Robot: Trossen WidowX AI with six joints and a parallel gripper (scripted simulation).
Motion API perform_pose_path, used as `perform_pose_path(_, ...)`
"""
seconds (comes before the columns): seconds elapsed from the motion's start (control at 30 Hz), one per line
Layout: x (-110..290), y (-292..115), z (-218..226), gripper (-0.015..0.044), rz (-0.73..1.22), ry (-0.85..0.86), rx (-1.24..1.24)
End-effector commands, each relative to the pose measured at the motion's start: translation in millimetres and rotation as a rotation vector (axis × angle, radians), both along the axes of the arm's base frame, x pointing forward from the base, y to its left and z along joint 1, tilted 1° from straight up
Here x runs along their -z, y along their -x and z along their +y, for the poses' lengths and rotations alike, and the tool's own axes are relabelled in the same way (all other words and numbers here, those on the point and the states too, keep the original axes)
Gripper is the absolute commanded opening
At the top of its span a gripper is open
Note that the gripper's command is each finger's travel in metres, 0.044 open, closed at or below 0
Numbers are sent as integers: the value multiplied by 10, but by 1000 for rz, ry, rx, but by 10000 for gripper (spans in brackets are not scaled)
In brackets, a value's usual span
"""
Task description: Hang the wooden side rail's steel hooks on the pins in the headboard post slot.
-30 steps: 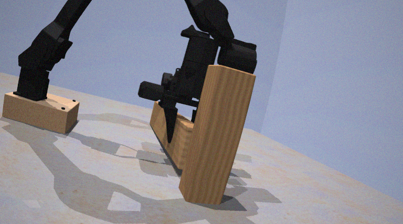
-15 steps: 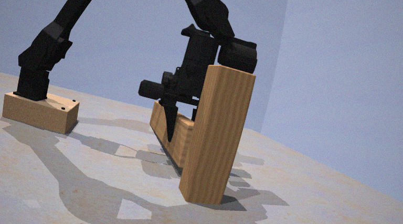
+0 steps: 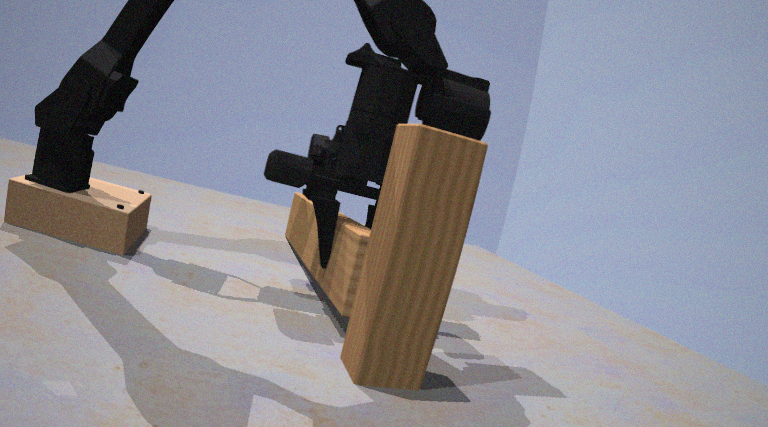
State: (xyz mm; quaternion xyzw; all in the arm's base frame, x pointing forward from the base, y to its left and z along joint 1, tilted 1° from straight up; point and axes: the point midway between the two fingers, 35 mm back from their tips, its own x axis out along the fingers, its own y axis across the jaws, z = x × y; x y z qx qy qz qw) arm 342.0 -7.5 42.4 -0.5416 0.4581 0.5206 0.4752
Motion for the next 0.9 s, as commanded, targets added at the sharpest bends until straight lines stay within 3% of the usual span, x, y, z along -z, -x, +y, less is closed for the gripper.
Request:
perform_pose_path(0.0, -59, -21, 4, 0, -15, -3, -1)
perform_pose_path(0.87, -102, -19, 4, 0, -15, -3, -1)
